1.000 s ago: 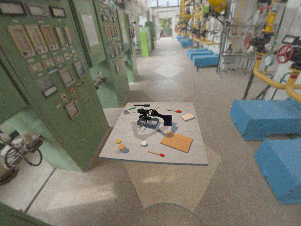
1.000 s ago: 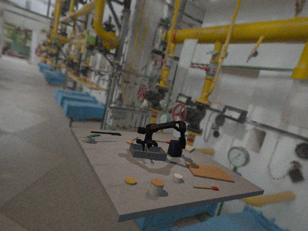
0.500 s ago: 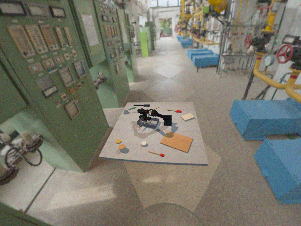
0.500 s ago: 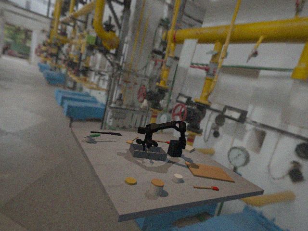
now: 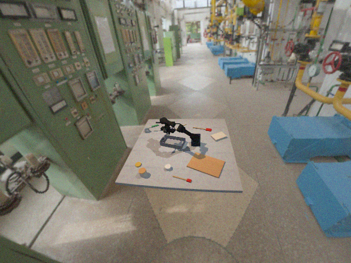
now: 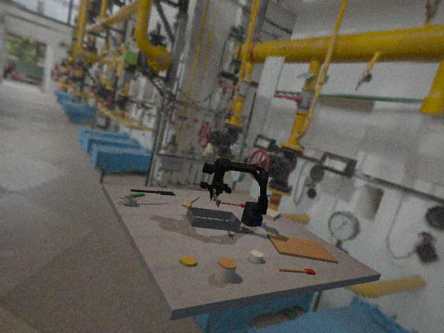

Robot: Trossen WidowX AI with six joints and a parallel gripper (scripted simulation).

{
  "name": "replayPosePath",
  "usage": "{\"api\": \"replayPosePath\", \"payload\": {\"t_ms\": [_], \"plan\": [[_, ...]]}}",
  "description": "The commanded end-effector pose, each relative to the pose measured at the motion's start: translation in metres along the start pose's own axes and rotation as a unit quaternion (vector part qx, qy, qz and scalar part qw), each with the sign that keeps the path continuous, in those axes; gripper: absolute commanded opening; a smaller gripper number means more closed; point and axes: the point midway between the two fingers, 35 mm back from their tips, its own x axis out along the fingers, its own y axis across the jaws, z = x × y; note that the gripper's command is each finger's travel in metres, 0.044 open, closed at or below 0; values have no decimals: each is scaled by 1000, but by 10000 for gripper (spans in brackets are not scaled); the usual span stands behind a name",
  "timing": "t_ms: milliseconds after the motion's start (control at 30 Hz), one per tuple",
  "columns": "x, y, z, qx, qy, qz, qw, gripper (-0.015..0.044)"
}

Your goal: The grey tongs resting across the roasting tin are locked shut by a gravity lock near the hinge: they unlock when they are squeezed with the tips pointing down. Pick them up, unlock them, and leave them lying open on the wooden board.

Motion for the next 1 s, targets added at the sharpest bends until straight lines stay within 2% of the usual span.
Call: {"api": "replayPosePath", "payload": {"t_ms": [0,367,967], "plan": [[-13,4,1,-2,0,5,1000,-150],[-11,6,8,-7,1,6,1000,-150],[-13,55,111,-99,10,1,995,-150]]}}
